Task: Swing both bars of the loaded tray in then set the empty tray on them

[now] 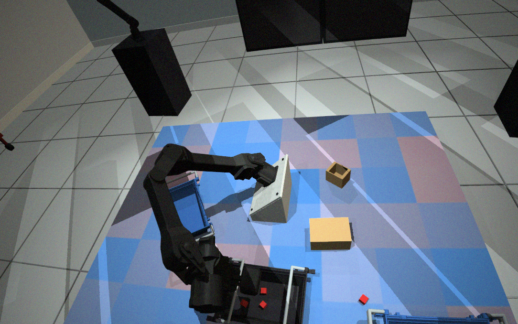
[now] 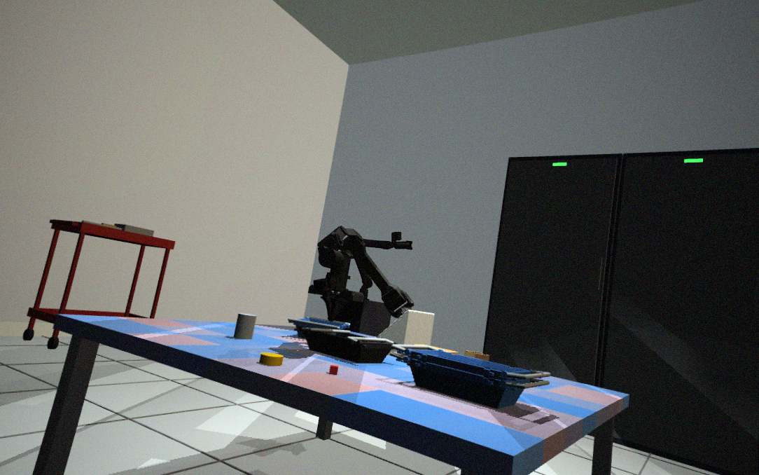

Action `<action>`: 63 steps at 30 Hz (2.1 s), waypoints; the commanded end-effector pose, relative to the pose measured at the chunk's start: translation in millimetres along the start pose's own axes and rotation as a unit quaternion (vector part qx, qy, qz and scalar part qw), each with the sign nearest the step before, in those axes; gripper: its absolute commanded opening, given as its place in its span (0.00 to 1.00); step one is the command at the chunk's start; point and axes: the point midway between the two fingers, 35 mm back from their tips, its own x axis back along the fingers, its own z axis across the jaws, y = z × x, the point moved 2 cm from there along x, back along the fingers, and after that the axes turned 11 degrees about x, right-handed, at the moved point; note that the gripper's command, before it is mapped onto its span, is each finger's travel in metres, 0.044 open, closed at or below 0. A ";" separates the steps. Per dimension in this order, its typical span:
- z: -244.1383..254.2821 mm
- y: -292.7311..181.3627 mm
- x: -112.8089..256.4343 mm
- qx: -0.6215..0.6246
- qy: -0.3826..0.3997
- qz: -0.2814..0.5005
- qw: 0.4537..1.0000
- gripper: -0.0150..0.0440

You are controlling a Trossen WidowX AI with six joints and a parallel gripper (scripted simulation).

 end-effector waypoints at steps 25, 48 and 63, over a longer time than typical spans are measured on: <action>0.0 0.0 0.0 0.000 0.000 0.000 1.000 0.25; 0.0 0.0 0.0 0.000 0.000 0.000 1.000 0.25; 0.8 2.7 68.5 0.001 0.002 0.000 1.000 0.88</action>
